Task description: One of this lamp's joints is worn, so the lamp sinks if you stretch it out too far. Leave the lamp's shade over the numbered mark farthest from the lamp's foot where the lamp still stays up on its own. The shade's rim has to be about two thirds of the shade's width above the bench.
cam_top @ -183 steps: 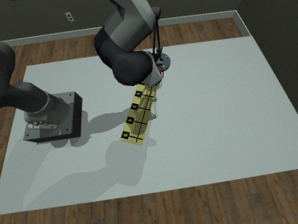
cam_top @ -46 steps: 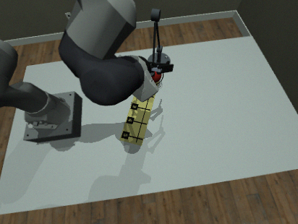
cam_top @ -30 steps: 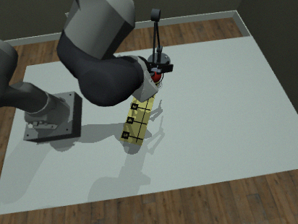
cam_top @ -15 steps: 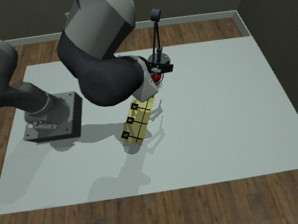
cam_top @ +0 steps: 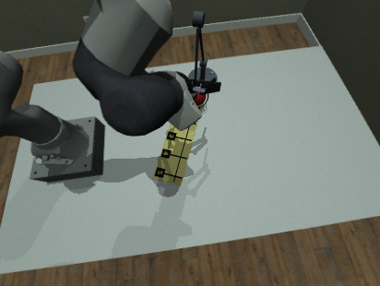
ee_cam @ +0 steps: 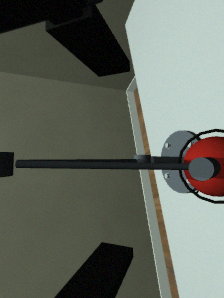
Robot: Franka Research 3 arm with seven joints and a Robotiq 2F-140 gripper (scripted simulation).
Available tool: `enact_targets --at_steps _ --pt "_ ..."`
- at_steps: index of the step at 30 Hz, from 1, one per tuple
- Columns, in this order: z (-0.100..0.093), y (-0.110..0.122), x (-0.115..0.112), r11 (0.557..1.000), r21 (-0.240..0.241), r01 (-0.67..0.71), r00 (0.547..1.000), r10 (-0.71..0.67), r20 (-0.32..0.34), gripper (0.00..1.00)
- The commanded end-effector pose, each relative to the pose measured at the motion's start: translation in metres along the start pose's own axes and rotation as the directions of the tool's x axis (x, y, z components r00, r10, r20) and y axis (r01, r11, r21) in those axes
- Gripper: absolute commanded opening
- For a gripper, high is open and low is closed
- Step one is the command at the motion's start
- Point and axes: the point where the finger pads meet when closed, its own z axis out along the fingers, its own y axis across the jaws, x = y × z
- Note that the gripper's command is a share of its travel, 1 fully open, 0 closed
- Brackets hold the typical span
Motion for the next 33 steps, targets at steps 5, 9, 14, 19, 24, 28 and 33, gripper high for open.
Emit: enact_targets --at_steps 5,9,14,19,24,28,33 --pt "0.0 0.0 0.0 1.0 0.0 0.0 1.0 0.0 0.0 1.0" --pt "0.008 0.001 0.0 1.0 -0.002 -0.002 1.0 0.002 -0.001 1.0" --pt "0.022 0.003 -0.001 1.0 -0.005 -0.006 1.0 0.006 -0.001 1.0" --pt "0.036 0.005 -0.001 1.0 -0.009 -0.01 1.0 0.01 -0.002 1.0" --pt "0.045 0.006 -0.002 1.0 -0.012 -0.012 1.0 0.012 -0.003 1.0" --pt "0.055 0.009 -0.002 1.0 -0.019 -0.017 1.0 0.017 -0.003 1.0" --pt "0.069 0.013 -0.003 0.999 -0.027 -0.022 1.0 0.022 -0.004 1.0"
